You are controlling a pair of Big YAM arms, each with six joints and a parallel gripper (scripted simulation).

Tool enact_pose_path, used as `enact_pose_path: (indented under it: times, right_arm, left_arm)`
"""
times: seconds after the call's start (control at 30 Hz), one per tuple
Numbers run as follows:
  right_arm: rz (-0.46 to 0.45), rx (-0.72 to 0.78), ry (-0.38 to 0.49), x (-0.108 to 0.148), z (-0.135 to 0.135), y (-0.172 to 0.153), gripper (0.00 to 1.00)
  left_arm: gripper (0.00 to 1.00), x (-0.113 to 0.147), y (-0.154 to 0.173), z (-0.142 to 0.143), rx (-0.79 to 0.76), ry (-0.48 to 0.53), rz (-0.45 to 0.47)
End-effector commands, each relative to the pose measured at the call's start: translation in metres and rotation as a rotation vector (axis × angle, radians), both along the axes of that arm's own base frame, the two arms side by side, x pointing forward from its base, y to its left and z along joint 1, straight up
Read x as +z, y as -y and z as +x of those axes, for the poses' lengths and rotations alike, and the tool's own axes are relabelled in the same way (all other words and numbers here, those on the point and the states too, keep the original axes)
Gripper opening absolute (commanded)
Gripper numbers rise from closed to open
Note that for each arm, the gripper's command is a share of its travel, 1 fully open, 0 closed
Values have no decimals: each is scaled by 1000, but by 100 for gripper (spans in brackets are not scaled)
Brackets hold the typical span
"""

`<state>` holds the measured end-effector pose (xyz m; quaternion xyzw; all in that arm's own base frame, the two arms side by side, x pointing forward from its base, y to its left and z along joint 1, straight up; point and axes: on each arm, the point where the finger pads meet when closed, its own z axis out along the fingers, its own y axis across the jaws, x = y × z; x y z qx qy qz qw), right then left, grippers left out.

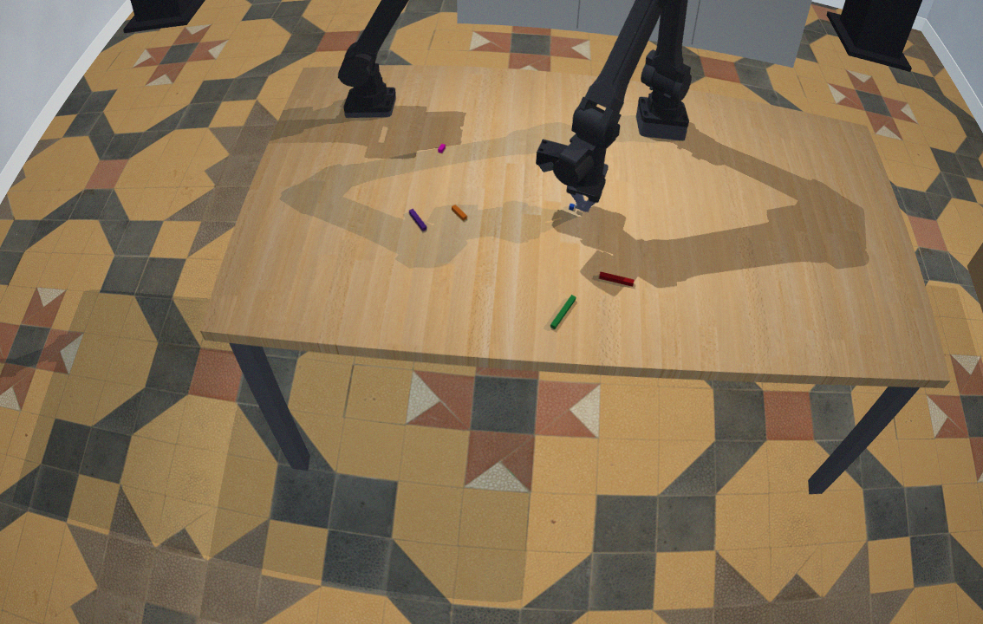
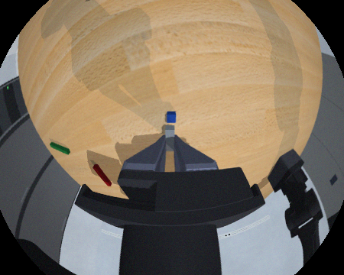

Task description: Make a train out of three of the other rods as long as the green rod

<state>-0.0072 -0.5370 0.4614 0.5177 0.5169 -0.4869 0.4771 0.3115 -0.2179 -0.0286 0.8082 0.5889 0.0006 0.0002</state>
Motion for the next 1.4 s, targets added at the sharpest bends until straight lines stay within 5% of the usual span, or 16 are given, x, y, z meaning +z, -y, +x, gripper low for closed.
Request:
enact_pose_path:
  times: [0.0, 1.37]
  right_arm:
    - [-71, -12, 8, 39, -6, 8, 100]
    - [-71, -12, 8, 39, -6, 8, 100]
  left_arm:
    - [4, -7, -2, 1, 18, -3, 0]
    - [4, -10, -2, 1, 18, 0, -3]
